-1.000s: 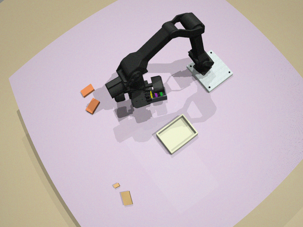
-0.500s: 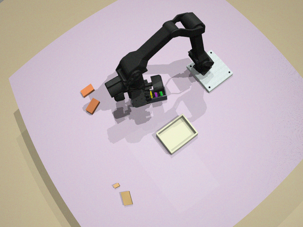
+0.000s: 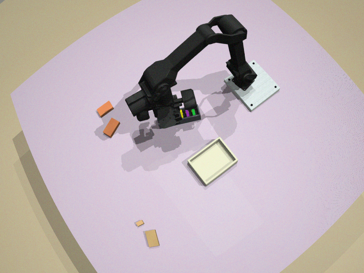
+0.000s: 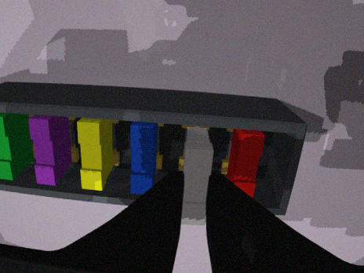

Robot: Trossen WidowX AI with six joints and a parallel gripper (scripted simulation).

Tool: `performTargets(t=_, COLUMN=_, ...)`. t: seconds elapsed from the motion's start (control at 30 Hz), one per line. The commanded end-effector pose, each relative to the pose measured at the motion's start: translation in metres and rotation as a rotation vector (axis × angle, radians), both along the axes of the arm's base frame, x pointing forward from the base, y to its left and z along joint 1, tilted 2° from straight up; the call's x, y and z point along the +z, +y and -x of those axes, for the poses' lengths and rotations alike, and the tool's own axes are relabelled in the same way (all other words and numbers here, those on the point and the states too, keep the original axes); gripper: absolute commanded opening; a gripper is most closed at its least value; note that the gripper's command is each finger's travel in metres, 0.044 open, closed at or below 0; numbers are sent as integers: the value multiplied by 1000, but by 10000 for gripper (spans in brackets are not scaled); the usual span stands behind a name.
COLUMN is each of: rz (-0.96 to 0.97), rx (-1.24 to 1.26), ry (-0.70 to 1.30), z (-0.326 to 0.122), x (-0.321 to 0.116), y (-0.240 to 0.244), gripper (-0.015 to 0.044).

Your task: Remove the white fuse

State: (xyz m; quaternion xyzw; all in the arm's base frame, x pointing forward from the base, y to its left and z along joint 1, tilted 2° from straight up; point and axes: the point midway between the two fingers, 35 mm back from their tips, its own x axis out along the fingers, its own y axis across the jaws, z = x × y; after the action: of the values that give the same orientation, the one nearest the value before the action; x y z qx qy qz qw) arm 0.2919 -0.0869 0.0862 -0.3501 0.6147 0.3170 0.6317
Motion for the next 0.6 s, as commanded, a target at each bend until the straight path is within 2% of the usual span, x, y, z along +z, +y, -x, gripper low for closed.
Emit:
performTargets(t=0.0, rz=0, rx=-1, ry=-5, z=-1, x=4, y=0, gripper=0)
performTargets(t=0.57, rz=-1, rx=-2, ry=-5, z=0, x=12, y=0, gripper=0)
